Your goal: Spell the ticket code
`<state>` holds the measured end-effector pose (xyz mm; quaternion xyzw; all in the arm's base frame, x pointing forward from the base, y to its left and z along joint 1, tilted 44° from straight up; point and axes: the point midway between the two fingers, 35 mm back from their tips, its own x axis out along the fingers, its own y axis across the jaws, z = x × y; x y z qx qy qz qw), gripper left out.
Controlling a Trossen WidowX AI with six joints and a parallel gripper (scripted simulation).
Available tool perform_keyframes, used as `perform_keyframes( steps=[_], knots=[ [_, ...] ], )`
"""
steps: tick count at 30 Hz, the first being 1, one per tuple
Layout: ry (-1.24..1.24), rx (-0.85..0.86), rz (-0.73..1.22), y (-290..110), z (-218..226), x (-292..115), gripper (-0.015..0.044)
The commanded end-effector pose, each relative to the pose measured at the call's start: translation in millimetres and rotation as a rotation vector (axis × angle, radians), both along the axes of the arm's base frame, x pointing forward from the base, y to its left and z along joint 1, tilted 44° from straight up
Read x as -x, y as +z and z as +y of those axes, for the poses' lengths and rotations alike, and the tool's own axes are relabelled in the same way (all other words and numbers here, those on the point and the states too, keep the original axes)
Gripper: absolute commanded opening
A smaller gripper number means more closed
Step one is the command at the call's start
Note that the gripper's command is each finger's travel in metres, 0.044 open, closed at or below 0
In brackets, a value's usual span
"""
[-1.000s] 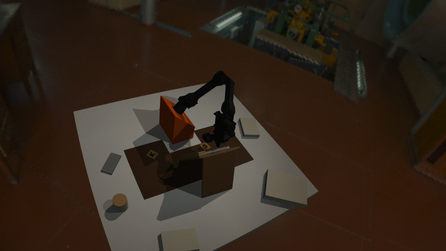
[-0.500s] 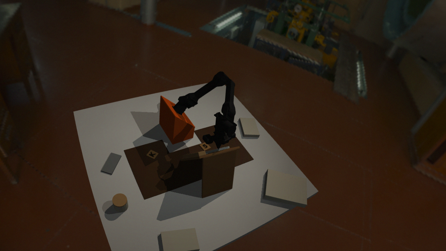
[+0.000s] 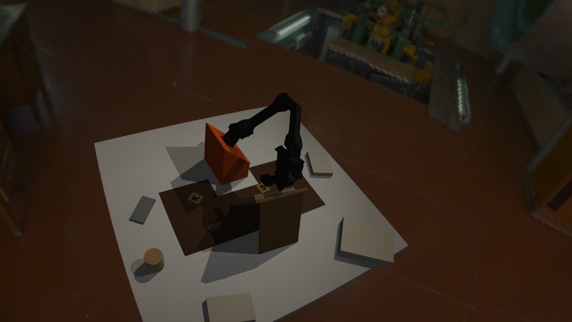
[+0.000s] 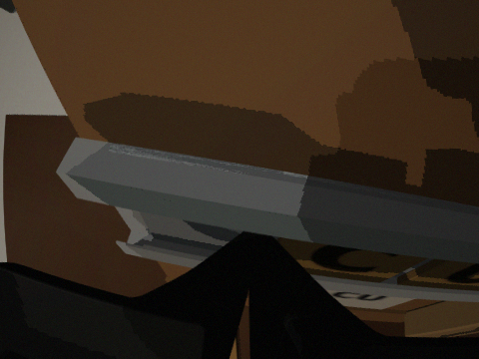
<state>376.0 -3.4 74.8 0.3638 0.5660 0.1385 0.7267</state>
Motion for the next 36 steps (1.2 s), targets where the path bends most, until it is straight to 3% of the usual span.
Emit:
perform_keyframes(
  steps=[1,36],
  knots=[
    [-0.003,-0.001,0.002,-0.3,-0.3,-0.3,0.0000],
    [-0.003,0.000,0.002,-8.9,-8.5,3.9,0.0000]
  ],
)
